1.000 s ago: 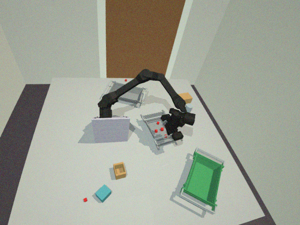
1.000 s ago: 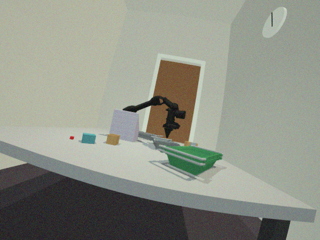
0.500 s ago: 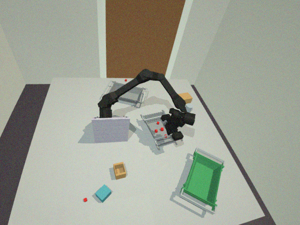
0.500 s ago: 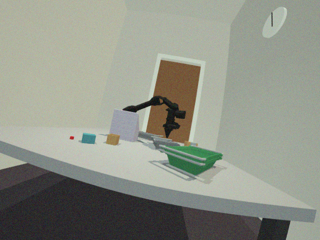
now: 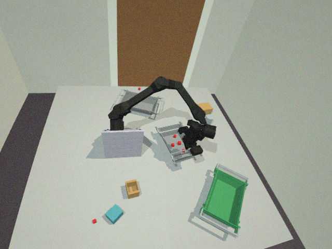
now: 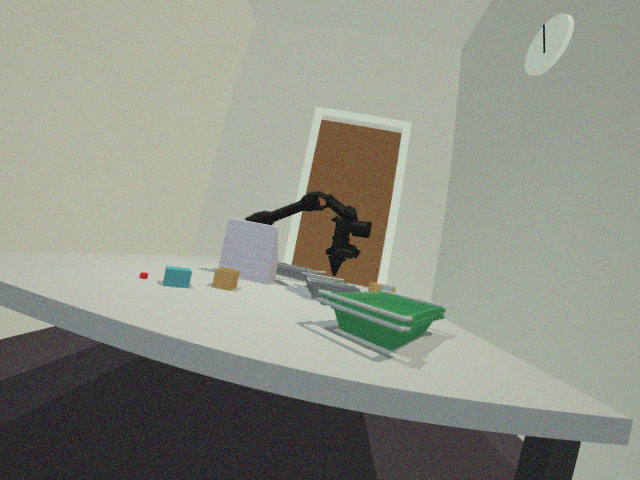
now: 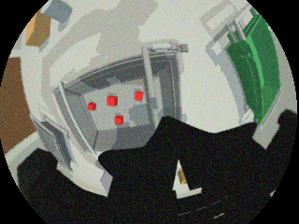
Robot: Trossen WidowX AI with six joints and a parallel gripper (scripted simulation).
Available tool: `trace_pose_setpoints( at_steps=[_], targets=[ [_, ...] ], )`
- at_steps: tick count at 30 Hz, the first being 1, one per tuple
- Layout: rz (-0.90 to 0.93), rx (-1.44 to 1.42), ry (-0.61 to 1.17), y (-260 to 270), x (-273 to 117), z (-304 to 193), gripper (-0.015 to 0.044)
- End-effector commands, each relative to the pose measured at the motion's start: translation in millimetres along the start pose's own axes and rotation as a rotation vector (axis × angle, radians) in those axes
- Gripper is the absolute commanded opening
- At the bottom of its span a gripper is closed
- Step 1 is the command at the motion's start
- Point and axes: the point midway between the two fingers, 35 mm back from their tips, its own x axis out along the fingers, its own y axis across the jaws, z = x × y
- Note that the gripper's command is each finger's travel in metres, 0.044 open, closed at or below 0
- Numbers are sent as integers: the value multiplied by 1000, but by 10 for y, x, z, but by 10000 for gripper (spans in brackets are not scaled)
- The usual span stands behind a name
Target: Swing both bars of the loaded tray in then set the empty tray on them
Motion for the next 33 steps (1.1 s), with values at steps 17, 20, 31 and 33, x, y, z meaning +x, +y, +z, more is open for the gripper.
trace_pose_setpoints(
  at_steps=[17,20,31,33],
  targets=[
    [0,0,0,1,1,0,0],
    [0,0,0,1,1,0,53],
    [-9,1,1,-61,-592,79,341],
    [-10,2,1,-62,-878,79,394]
  ],
)
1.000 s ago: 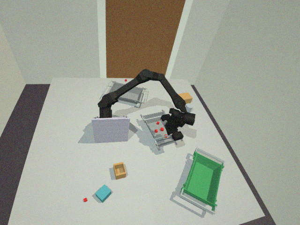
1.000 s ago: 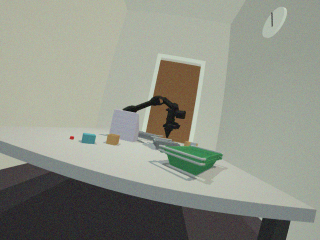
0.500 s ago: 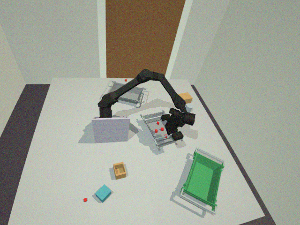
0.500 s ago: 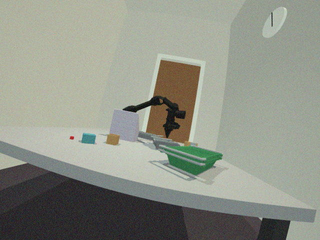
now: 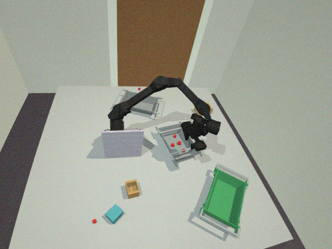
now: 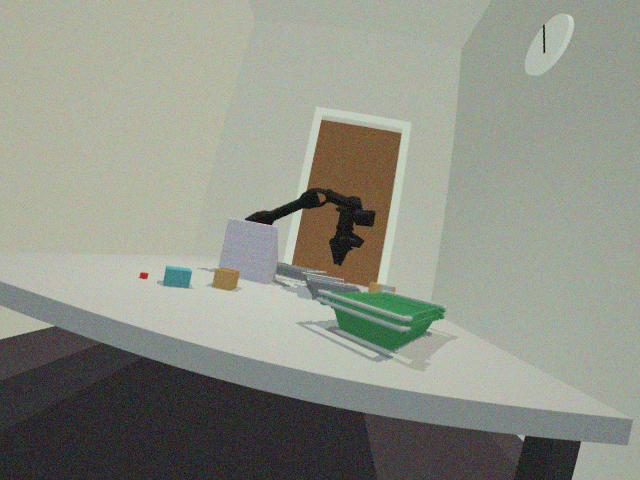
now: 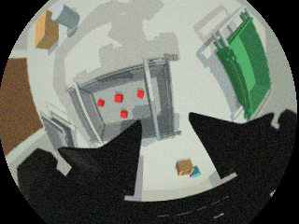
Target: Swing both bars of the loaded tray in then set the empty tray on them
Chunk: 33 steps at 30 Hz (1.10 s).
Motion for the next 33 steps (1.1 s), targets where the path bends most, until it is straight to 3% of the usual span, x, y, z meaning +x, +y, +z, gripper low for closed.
trace_pose_setpoints(
  at_steps=[1,4,7,8,20,33],
  targets=[
    [-12,-1,-10,-38,-596,9,420],
    [-9,-1,-10,6,-1005,-49,440],
    [-7,-2,-10,21,-1098,-68,440],
    [-12,-9,-14,4,-775,-5,440],
    [-114,-773,108,1701,-296,348,440],
    [-109,-1706,141,3507,203,-348,440]
  ],
)
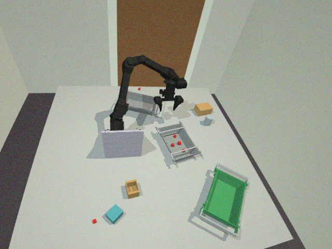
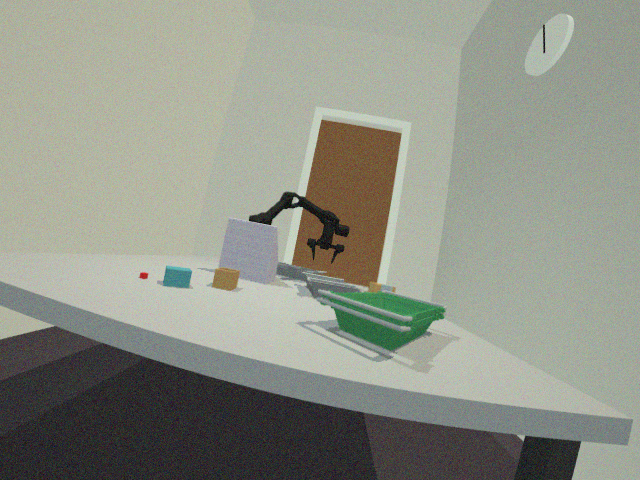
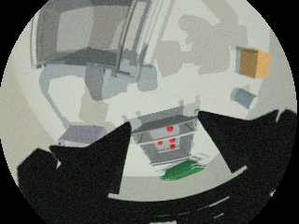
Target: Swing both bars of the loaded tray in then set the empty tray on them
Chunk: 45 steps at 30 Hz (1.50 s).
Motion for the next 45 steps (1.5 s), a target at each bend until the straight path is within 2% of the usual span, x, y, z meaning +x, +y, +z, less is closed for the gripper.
trace_pose_setpoints(
  at_steps=[1,7,12,24,45],
  targets=[
    [-21,-333,-20,485,54,504,440],
    [-70,-796,-93,1242,71,1013,440],
    [-119,-1103,-169,1783,52,1205,440],
    [-121,-1114,-172,1794,90,1218,440],
    [-112,-1115,-166,1776,892,1350,440]
  ],
)
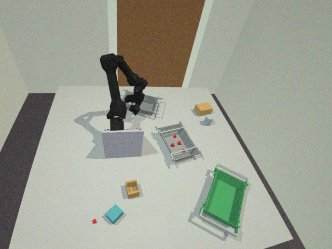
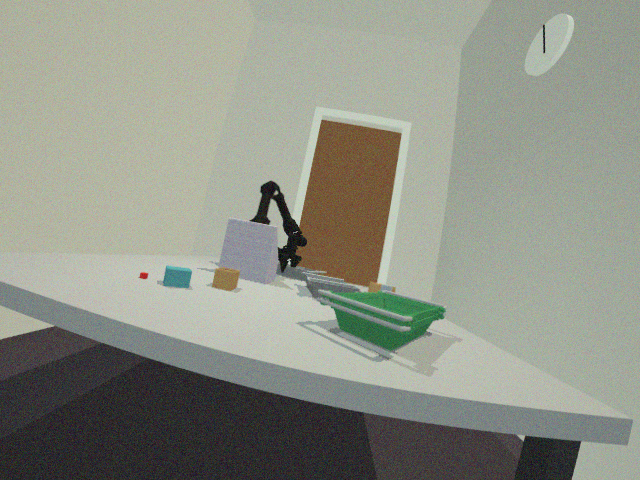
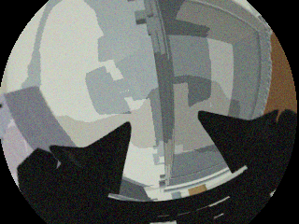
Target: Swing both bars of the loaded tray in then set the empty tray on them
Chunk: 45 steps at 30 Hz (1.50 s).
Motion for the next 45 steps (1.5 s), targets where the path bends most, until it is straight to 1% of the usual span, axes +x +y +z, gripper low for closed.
trace_pose_setpoints(
  at_steps=[1,21,37,45],
  targets=[
    [15,9,1,68,135,-1,440],
    [15,9,1,68,135,-1,440],
    [15,9,1,68,135,-1,205],
    [15,9,1,68,135,-1,152]
  ],
)
